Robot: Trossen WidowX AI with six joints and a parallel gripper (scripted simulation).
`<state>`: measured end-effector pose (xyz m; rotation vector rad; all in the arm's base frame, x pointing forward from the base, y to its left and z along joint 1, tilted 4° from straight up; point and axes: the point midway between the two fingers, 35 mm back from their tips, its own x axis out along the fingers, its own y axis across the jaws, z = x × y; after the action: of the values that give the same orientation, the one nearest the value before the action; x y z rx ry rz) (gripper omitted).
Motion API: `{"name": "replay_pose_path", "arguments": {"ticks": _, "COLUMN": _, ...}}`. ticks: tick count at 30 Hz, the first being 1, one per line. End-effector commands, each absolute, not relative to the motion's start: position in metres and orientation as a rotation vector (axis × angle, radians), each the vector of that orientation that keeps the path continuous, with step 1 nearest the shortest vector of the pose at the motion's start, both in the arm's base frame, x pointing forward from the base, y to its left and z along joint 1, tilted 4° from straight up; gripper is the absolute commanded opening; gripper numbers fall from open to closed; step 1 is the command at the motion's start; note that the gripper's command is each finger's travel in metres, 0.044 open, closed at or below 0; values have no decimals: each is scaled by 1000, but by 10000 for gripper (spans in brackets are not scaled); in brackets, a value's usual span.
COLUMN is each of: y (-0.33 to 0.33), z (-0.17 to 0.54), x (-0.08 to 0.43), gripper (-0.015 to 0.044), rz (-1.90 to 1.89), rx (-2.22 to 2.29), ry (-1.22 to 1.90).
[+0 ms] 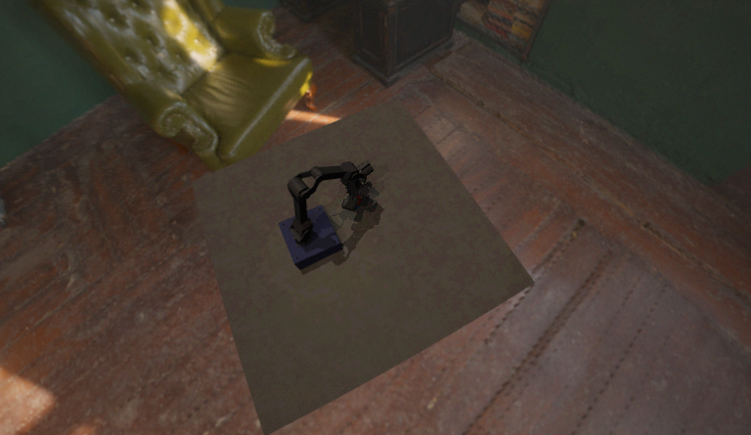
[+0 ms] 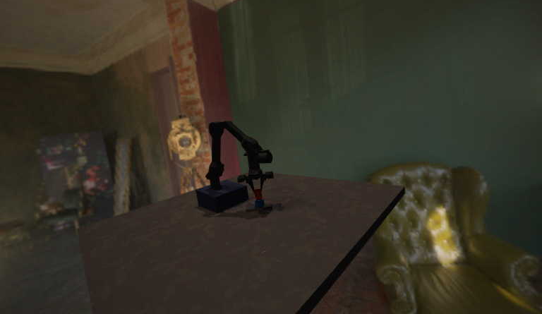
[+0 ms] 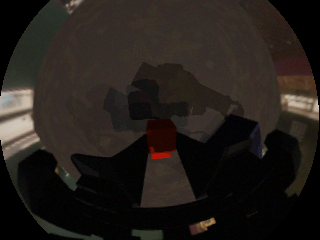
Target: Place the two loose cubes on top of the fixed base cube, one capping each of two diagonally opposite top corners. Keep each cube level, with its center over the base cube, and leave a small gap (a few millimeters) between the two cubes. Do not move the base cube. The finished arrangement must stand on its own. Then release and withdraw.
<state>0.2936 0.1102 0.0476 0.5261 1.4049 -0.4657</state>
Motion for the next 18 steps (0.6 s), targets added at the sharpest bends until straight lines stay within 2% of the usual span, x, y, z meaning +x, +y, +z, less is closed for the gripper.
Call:
{"name": "replay_pose_path", "arguments": {"ticks": 1, "y": 110, "z": 38, "x": 293, "gripper": 105, "rz": -477, "rx": 543, "ry": 1417}}
{"name": "replay_pose_path", "arguments": {"ticks": 18, "y": 110, "z": 20, "x": 296, "gripper": 105, "rz": -495, "rx": 591, "ry": 1429}}
